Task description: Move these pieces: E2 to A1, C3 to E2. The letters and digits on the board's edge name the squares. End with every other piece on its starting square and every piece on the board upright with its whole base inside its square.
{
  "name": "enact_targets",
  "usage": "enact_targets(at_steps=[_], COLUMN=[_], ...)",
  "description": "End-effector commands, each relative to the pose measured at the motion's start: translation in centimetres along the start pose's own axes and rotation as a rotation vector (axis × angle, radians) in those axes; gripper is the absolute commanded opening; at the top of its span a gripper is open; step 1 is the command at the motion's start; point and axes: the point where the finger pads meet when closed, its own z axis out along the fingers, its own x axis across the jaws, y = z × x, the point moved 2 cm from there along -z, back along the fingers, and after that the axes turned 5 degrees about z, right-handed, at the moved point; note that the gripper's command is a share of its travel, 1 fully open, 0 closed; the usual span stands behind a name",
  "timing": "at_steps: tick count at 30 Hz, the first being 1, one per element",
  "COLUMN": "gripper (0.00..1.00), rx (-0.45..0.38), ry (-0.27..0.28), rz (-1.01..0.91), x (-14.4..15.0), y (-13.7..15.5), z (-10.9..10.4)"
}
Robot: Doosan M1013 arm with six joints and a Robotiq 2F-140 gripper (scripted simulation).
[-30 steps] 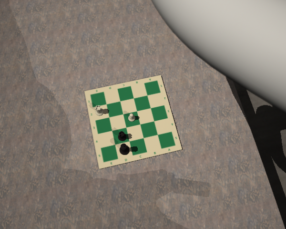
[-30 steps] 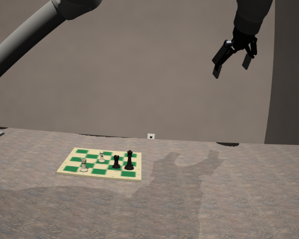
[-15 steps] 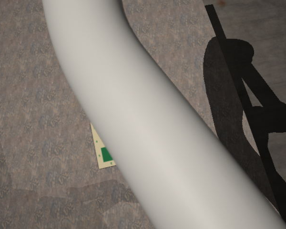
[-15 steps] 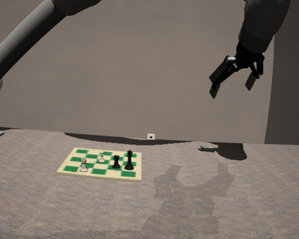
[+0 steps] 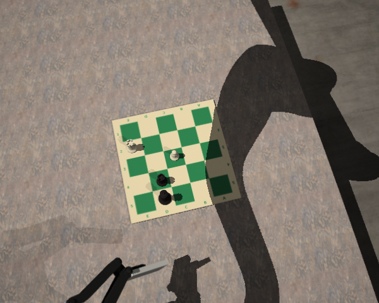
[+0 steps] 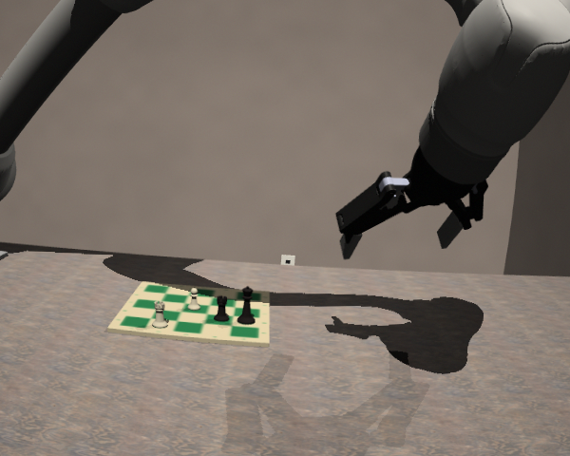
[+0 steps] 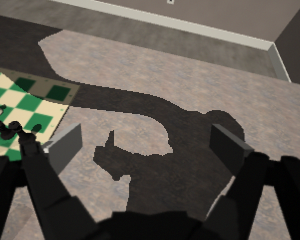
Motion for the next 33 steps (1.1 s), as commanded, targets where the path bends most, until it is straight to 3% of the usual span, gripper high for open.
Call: enact_targets(at_steps=[1, 2, 4, 6, 7, 9, 10, 12, 13, 14, 15, 16, 17, 18, 20, 33], gripper=[1.0, 1.0, 1.0, 1.0, 1.0, 1.0, 1.0, 1.0, 1.0, 1.0, 1.0, 1.0, 1.0, 1.0, 1.0, 1.0], rx=[0.032, 0.032, 0.068, 0.068, 0.104, 0.104, 0.14, 0.14, 0.174, 0.174, 0.203, 0.203, 0.227, 0.227, 0.258, 0.269], ry=[-0.001, -0.001, 0.0, 0.0, 0.005, 0.005, 0.011, 0.011, 0.018, 0.018, 0.026, 0.026, 0.034, 0.034, 0.044, 0.048], rz=[0.039, 0.039, 0.073, 0.073, 0.103, 0.103, 0.129, 0.129, 0.151, 0.151, 0.168, 0.168, 0.182, 0.182, 0.197, 0.202], x=[-5.2, -5.3, -9.3, -9.3, -13.5, -13.8, -17.1, -17.7, -21.1, -21.1, -24.0, -24.0, -26.3, -26.3, -29.1, -30.0], y=[4.2, 4.3, 6.8, 6.8, 9.1, 9.3, 10.6, 10.9, 12.1, 12.1, 13.0, 13.0, 13.5, 13.5, 14.0, 14.1], z=[-1.8, -1.8, -2.8, -2.8, -3.6, -3.7, -4.2, -4.3, -4.7, -4.7, -4.9, -4.9, -5.0, -5.0, -5.1, -5.2])
